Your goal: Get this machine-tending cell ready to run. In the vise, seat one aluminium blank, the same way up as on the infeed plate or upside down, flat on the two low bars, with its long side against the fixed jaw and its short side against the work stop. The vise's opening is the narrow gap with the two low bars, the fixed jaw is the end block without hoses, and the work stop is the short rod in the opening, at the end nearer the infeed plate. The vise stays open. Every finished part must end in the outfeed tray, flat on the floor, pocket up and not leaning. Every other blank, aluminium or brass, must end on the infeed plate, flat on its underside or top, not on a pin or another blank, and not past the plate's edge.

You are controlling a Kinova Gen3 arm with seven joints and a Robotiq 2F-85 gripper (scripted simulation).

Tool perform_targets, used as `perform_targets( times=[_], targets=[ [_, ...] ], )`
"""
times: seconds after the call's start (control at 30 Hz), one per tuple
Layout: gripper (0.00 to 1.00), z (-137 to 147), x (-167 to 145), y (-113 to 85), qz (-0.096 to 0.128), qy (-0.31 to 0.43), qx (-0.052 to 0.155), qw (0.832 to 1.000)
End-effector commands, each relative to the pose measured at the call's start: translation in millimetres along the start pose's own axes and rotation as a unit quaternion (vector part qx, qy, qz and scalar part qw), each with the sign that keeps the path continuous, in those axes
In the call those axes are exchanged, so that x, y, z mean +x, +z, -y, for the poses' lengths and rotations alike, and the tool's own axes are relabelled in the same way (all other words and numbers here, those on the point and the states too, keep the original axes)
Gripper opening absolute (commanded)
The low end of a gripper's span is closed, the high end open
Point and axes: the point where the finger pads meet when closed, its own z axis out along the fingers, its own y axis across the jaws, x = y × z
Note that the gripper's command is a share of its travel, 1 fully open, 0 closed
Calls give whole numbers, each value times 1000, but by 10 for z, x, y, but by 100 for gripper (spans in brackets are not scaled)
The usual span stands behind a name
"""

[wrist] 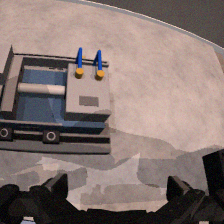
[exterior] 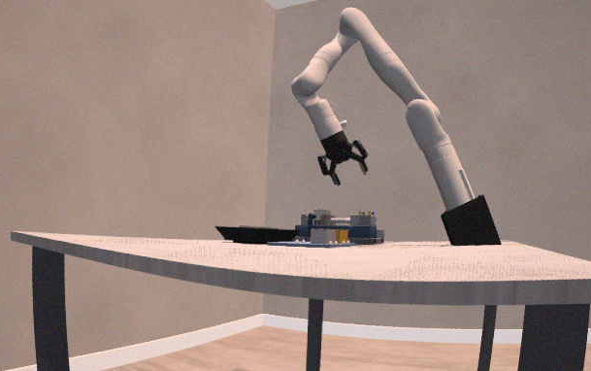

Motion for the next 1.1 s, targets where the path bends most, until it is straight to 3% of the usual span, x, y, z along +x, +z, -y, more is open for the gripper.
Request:
perform_targets(
  times=[0.0, 0.2, 0.23, 0.27, 0.4, 0.43, 0.5, 0.53, 0.87, 1.07],
  targets=[
    [100, 68, -335, -206, 25, 4, 33, 999],
    [100, 135, -913, -470, 73, 0, 75, 995],
    [100, 135, -913, -470, 73, 0, 75, 995],
    [100, 142, -1086, -554, 88, -1, 86, 992],
    [100, 159, -1221, -616, 99, -2, 96, 991],
    [100, 199, -1334, -679, 106, -6, 110, 988],
    [100, 199, -1334, -679, 106, -6, 110, 988],
    [100, 176, -1474, -736, 120, -4, 113, 986],
    [100, 213, -1932, -950, 158, -8, 143, 977],
    [100, 225, -2060, -1013, 168, -9, 152, 974]
  ],
)
